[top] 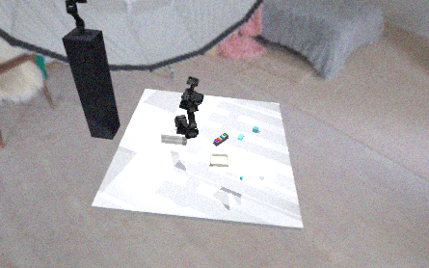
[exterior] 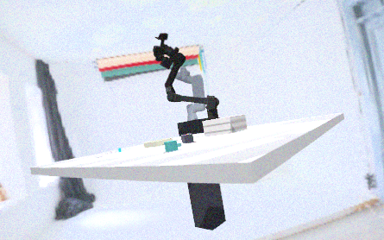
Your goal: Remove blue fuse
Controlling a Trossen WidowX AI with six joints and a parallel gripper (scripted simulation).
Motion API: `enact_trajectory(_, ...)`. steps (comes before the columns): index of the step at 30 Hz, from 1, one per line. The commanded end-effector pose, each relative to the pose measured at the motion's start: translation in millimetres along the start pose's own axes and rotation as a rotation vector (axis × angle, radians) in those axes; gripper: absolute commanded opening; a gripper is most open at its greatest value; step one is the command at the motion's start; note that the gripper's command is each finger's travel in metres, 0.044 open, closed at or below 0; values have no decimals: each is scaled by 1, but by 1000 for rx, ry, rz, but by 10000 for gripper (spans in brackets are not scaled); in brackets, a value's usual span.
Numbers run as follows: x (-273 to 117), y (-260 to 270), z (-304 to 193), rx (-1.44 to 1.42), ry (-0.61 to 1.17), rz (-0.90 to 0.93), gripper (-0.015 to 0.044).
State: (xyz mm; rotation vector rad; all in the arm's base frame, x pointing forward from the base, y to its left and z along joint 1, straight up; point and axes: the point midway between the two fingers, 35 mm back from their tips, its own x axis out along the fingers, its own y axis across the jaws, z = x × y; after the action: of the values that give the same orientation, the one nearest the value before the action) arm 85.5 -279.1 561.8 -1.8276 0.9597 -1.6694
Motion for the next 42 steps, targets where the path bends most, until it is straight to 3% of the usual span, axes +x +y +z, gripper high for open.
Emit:
enact_trajectory(1, 0, -2, -2, -2, 3, -6, 374)
enact_trajectory(13, -52, -126, -107, -141, 283, -398, 71)
enact_trajectory(21, -121, -201, -150, -235, 472, -663, 71)
enact_trajectory(29, -213, -268, -161, -379, 651, -954, 71)
enact_trajectory(42, -365, -333, -105, -582, 794, -1430, 71)
